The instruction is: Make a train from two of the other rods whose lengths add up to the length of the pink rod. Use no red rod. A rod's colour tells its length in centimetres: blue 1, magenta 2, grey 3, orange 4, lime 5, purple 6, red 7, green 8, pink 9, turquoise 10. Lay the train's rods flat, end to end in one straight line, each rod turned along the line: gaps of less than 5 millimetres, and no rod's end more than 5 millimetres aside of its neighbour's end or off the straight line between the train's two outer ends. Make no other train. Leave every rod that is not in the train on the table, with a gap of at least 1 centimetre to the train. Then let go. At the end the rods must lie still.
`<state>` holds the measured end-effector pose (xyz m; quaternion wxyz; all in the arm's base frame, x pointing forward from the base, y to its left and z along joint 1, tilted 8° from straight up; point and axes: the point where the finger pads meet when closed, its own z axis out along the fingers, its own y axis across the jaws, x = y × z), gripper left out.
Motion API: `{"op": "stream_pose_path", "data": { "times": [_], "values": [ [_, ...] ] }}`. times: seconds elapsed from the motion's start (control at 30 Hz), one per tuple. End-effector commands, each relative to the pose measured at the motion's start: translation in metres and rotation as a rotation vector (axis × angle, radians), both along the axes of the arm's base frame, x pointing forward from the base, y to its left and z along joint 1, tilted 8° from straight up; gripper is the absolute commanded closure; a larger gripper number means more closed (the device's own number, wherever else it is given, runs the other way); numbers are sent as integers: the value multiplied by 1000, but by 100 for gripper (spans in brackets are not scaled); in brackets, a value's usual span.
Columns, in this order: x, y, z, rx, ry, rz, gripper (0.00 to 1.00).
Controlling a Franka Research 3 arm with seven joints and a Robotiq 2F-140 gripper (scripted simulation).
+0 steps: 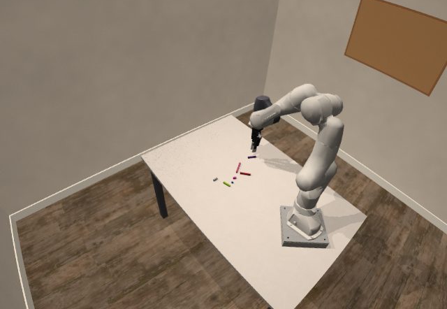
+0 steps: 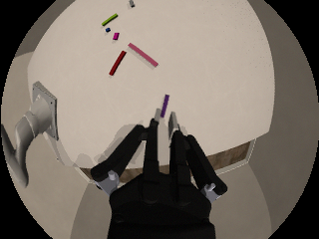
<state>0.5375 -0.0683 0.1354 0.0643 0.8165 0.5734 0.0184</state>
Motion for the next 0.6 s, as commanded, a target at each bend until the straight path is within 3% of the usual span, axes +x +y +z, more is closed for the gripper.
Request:
{"op": "stream_pose_path", "data": {
  "times": [0.0,0.57],
  "values": [
    [0,-1,1,1,0,8,85],
    [1,-2,-4,1,0,9,85]
  ]
}}
